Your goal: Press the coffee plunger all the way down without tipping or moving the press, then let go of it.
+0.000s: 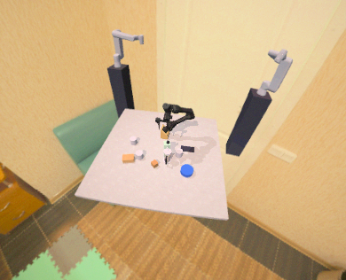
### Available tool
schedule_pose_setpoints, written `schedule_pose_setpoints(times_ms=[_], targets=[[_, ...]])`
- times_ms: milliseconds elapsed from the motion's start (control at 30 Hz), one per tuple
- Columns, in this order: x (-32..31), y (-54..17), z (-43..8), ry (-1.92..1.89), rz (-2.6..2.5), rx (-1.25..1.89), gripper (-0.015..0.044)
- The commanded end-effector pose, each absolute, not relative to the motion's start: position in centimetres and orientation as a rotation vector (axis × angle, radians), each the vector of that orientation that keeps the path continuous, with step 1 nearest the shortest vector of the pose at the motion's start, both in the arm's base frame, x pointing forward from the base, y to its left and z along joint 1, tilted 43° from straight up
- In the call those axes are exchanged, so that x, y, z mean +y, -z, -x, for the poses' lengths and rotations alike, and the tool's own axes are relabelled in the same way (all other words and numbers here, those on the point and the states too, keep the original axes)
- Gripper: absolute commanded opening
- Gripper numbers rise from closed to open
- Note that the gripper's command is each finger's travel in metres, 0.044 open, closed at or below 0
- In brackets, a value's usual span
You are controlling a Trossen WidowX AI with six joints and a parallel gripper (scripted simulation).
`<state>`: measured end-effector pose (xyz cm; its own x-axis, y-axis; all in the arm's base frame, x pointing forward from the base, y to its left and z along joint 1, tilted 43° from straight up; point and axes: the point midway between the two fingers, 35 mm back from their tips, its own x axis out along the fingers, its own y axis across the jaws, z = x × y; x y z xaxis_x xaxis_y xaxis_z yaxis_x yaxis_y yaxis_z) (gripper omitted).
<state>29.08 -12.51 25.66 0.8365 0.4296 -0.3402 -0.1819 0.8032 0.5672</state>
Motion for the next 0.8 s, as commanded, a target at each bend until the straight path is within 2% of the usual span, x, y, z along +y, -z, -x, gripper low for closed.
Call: schedule_pose_setpoints(times_ms=[0,400,767], targets=[[-9.4,-26.4,-29.4,-0.553,-0.614,0.409,0.044],[-5.5,-22.0,-29.2,-0.555,-0.62,0.407,0.044],[-5.0,-21.7,-29.9,-0.554,-0.617,0.412,0.044]])
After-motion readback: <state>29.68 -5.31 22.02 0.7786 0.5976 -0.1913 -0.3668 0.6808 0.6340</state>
